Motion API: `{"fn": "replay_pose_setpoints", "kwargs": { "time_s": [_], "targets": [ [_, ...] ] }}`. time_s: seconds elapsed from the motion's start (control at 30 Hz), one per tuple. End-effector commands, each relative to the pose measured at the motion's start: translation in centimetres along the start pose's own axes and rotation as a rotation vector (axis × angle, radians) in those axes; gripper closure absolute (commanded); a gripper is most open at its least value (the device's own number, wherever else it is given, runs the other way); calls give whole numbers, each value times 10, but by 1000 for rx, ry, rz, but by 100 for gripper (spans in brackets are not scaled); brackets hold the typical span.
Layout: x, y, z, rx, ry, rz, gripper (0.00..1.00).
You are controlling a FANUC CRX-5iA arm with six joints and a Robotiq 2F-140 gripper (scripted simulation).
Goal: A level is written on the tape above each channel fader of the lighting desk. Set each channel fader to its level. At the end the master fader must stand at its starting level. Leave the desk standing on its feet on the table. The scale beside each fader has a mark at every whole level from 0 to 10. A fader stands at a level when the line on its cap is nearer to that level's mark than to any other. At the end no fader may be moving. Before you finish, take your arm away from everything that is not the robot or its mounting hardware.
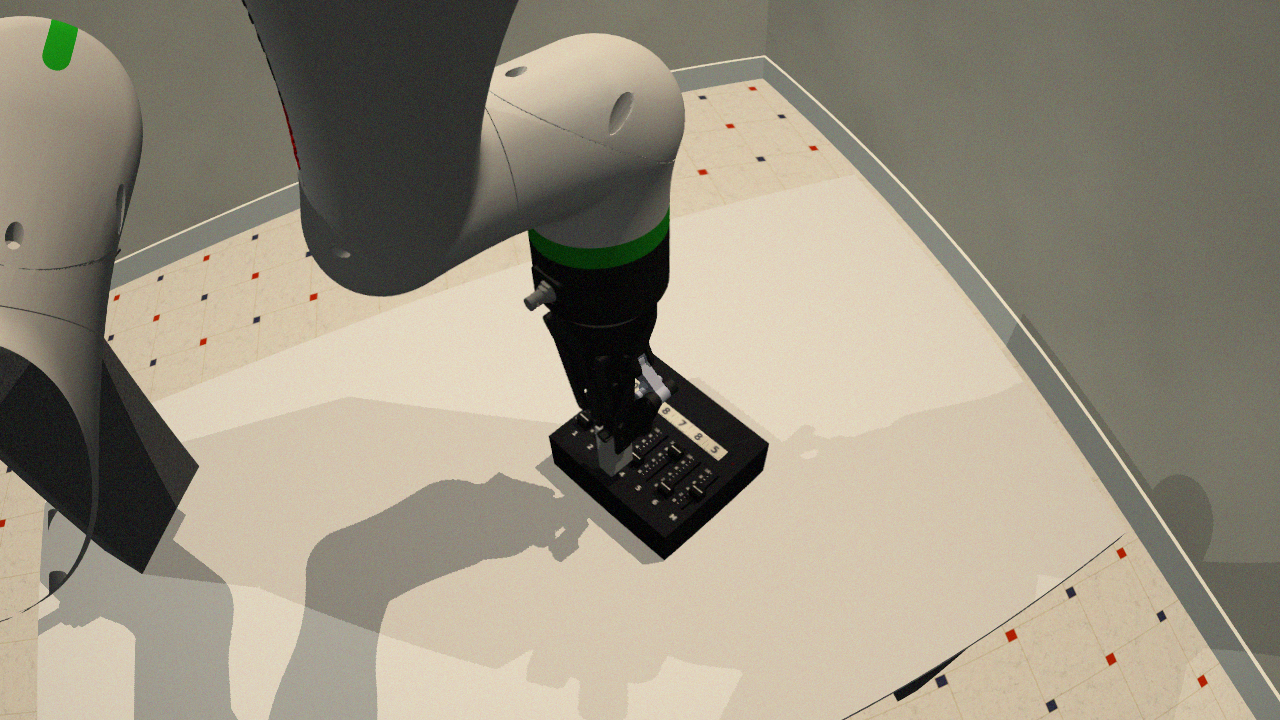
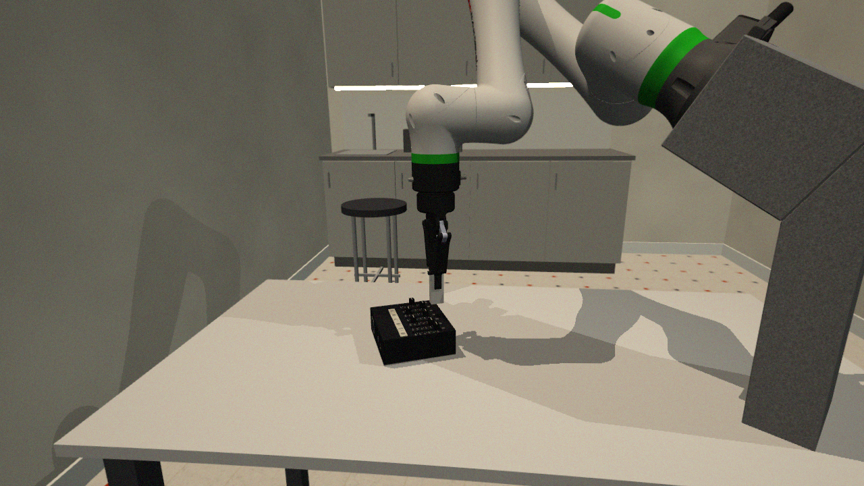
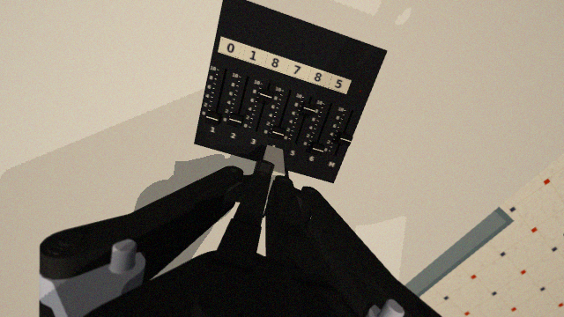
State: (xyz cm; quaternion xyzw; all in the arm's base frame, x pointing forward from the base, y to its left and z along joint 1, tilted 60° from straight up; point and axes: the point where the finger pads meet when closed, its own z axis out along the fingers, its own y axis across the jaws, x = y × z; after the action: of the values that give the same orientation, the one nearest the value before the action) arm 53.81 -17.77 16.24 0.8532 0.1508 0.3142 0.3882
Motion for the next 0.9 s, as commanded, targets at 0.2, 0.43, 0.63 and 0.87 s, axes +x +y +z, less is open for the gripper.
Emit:
{"fn": "replay_pose_setpoints", "kwargs": {
  "time_s": [0.2,0.43,0.63,0.87],
  "targets": [
    [0,0,6,0,1,0,100],
    [0,0,8,0,1,0,100],
    [0,0,8,0,1,0,100],
    [0,0,8,0,1,0,100]
  ]
}}
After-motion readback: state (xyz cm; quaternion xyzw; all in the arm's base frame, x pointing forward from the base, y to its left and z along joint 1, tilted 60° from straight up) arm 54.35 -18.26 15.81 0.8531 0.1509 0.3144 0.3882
